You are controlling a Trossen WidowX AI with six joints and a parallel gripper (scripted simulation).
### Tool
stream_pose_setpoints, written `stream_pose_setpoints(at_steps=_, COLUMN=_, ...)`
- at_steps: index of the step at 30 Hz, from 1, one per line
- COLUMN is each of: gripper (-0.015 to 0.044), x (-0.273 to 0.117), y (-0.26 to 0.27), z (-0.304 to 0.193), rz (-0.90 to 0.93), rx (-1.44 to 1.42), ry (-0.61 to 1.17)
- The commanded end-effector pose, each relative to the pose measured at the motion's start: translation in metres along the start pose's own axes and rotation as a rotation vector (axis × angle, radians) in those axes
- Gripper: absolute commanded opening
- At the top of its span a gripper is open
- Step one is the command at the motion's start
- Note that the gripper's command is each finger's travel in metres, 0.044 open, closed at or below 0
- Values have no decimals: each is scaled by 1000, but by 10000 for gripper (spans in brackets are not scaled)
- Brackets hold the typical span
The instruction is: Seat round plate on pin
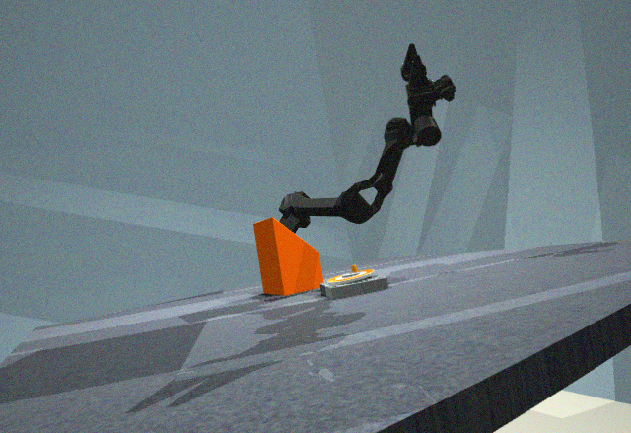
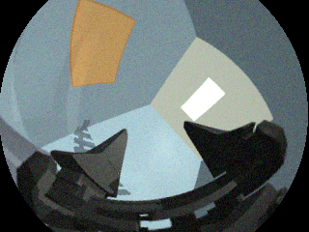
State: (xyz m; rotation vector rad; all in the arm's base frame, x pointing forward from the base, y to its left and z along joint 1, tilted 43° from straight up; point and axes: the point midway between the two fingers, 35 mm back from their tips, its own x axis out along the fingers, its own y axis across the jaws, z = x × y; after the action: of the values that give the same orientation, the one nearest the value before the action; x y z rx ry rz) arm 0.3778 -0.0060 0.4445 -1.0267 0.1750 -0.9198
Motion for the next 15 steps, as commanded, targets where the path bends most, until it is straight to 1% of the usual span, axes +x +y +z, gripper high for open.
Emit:
stream_pose_setpoints(at_steps=1, gripper=374, x=-1, y=-3, z=0, rz=-6, rx=12, ry=-5)
stream_pose_setpoints(at_steps=3, gripper=321, x=-11, y=-31, z=3, rz=-49, rx=107, ry=-48)
stream_pose_setpoints(at_steps=5, gripper=269, x=-38, y=-71, z=12, rz=-63, rx=212, ry=-123)
stream_pose_setpoints(at_steps=8, gripper=190, x=-59, y=-105, z=14, rz=-69, rx=301, ry=-179)
stream_pose_setpoints(at_steps=10, gripper=138, x=-66, y=-118, z=12, rz=-70, rx=336, ry=-198)
stream_pose_setpoints(at_steps=13, gripper=59, x=-91, y=-170, z=-3, rz=-70, rx=490, ry=-264)
stream_pose_setpoints(at_steps=15, gripper=6, x=-100, y=-200, z=-20, rz=-63, rx=594, ry=-294)
